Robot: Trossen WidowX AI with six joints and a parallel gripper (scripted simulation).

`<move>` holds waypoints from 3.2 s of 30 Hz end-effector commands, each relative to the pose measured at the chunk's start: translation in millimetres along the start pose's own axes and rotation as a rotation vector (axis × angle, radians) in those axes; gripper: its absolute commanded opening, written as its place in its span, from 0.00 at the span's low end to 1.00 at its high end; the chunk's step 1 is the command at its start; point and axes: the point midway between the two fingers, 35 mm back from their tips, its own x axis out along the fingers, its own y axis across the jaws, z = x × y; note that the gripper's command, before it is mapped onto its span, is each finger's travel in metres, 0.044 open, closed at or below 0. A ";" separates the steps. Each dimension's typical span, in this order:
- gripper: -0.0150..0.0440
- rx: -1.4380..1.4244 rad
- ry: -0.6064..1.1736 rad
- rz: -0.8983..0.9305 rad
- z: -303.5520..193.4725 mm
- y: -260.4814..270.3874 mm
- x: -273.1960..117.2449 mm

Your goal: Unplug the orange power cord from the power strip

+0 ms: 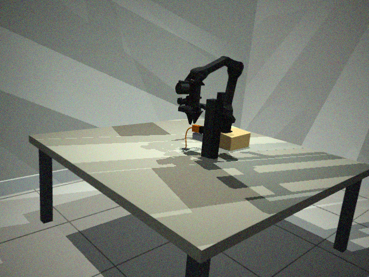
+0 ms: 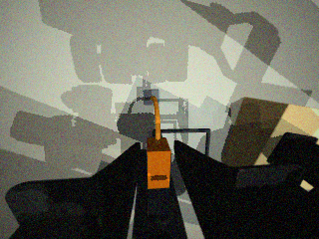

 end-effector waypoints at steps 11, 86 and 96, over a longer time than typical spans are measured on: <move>0.53 0.003 0.000 0.005 -23.0 0.0 -1.5; 0.92 0.003 -0.003 0.004 16.2 -1.3 6.6; 1.00 0.003 -0.008 0.004 70.9 -2.3 -4.7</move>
